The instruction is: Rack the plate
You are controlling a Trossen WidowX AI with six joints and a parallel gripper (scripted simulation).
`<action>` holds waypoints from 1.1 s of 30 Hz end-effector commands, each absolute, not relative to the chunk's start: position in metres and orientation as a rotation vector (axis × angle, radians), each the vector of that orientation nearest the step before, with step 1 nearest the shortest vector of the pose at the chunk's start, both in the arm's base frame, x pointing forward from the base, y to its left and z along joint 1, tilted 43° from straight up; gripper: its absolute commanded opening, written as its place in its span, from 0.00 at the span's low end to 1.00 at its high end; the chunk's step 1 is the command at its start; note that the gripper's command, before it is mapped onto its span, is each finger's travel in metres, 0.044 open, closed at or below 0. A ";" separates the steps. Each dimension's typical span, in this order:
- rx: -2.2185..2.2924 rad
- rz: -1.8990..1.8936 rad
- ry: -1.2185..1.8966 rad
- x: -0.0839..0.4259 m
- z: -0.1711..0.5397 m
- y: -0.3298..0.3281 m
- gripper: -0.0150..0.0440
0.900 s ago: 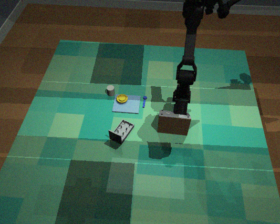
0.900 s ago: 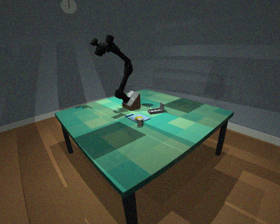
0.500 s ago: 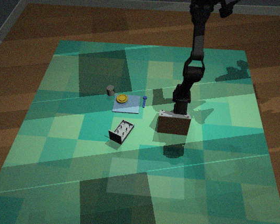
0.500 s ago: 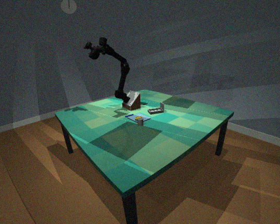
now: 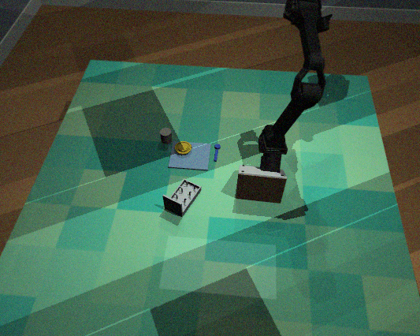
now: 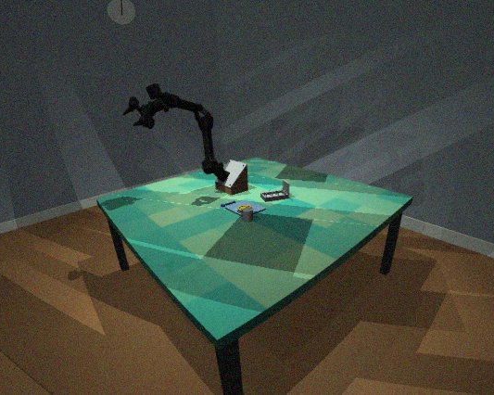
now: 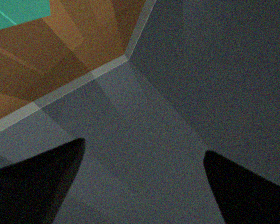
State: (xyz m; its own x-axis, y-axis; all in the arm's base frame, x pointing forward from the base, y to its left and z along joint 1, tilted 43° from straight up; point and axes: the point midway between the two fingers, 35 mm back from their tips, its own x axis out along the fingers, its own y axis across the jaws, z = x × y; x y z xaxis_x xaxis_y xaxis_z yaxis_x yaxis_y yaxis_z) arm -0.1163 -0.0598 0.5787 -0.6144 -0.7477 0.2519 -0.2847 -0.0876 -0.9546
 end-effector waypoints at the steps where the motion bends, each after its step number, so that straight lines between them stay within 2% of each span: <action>1: -1.161 -1.649 1.725 -0.089 0.570 -0.105 0.93; 13: -1.184 -1.414 1.452 -0.002 0.535 -0.191 0.93; 19: -1.150 -1.267 1.335 0.060 0.501 -0.225 0.93; 33: -1.009 -0.974 1.182 0.181 0.415 -0.244 0.93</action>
